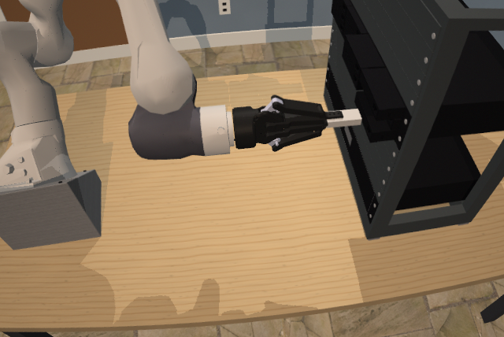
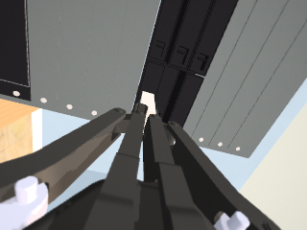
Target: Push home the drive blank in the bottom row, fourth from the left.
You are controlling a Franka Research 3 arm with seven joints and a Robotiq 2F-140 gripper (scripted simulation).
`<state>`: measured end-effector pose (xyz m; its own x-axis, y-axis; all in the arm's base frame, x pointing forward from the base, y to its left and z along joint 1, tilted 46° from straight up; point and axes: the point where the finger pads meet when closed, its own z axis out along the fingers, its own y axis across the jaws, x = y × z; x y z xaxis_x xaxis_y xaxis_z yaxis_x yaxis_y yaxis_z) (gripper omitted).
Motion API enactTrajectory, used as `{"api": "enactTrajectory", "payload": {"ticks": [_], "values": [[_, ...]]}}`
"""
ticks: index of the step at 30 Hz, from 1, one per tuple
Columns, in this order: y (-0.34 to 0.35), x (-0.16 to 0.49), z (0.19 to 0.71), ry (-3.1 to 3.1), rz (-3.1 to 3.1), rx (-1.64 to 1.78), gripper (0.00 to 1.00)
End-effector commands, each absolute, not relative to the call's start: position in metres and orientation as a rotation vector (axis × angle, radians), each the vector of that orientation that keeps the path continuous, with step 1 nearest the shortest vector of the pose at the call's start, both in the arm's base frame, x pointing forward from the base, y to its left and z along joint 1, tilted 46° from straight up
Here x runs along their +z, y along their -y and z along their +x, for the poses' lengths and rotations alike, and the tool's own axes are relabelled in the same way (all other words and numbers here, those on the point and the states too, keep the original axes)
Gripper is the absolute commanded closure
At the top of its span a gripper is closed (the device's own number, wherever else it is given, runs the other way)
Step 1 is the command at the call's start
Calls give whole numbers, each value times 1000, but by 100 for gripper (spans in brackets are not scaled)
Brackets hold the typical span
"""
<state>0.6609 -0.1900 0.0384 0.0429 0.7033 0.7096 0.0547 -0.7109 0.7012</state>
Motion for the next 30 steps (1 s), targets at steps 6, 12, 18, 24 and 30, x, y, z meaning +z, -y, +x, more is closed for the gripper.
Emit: {"api": "enactTrajectory", "payload": {"ticks": [6, 12, 18, 24, 30], "values": [[191, 36, 660, -760, 1838, 1714, 100], [191, 36, 664, -760, 1838, 1714, 100], [191, 36, 670, -760, 1838, 1714, 100], [191, 36, 670, -760, 1838, 1714, 100], [191, 35, 673, -760, 1838, 1714, 100]]}}
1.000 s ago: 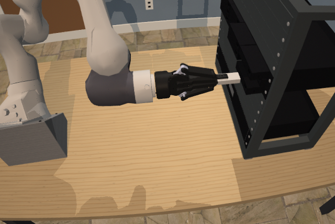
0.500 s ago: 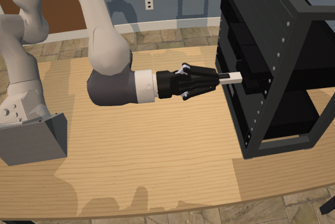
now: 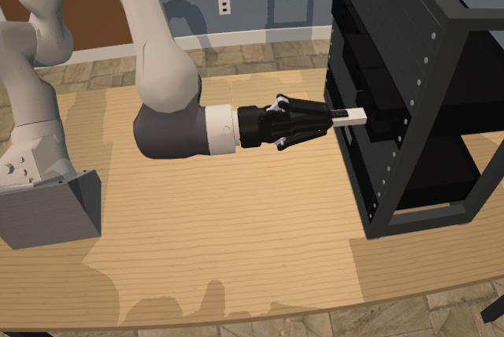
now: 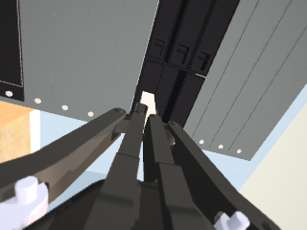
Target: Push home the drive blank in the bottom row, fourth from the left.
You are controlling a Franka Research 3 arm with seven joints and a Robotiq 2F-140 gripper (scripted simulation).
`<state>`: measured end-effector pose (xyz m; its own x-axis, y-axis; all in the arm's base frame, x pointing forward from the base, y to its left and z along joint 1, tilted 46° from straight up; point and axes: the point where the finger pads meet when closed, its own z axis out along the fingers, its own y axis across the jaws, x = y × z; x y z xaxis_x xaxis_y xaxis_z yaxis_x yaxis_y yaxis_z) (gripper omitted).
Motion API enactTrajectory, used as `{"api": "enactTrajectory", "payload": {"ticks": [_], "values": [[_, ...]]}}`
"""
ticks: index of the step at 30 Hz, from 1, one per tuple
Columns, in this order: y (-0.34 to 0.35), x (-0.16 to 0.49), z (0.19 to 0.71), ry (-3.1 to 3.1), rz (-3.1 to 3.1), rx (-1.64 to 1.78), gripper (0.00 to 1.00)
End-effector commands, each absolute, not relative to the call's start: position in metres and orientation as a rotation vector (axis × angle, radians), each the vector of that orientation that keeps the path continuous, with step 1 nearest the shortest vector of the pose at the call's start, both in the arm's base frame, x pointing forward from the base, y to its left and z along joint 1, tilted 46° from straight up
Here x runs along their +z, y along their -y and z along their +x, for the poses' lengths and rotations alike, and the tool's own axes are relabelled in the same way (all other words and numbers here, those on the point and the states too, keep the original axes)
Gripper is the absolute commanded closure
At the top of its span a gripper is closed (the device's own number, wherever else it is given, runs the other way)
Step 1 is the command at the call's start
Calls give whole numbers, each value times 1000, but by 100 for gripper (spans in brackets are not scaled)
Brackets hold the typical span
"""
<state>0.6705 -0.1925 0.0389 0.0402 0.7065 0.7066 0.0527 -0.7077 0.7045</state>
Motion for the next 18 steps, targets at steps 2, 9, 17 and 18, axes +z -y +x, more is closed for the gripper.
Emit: {"api": "enactTrajectory", "payload": {"ticks": [2, 9, 17, 18], "values": [[190, 35, 676, -760, 1838, 1714, 100], [189, 34, 680, -760, 1838, 1714, 100], [189, 34, 680, -760, 1838, 1714, 100], [188, 34, 681, -760, 1838, 1714, 100]]}}
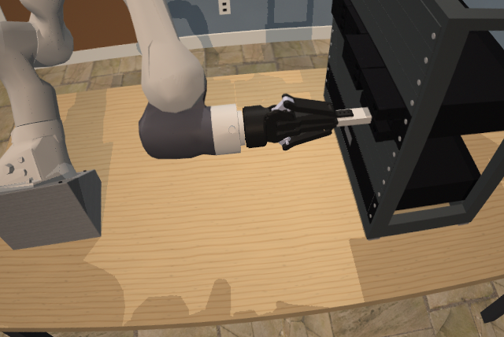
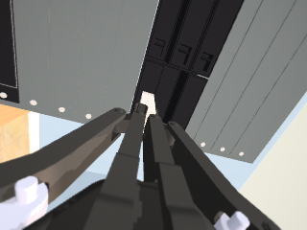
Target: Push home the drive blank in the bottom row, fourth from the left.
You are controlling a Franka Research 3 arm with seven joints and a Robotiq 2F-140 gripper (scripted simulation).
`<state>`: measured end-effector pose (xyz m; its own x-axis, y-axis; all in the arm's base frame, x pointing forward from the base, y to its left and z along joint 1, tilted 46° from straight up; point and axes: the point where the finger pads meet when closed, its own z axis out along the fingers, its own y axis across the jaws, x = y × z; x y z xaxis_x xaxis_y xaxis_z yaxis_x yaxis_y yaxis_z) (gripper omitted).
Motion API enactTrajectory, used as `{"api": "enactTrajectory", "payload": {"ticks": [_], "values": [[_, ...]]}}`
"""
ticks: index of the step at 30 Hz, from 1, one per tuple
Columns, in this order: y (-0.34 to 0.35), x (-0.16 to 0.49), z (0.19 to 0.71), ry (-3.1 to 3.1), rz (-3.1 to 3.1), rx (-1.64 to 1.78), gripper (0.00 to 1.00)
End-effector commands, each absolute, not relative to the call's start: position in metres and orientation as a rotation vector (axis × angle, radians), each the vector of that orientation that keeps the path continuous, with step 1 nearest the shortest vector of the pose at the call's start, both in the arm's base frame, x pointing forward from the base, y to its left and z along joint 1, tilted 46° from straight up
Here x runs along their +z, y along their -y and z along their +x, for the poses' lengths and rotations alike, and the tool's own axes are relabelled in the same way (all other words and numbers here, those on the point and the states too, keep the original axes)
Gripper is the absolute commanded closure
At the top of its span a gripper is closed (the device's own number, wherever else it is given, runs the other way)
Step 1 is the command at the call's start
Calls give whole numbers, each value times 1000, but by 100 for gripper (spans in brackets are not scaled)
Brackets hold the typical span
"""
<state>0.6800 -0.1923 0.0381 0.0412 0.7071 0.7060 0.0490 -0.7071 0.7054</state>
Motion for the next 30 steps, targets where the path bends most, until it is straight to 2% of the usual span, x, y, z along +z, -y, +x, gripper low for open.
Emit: {"api": "enactTrajectory", "payload": {"ticks": [1, 30], "values": [[188, 33, 682, -760, 1838, 1714, 100], [184, 30, 693, -760, 1838, 1714, 100]]}}
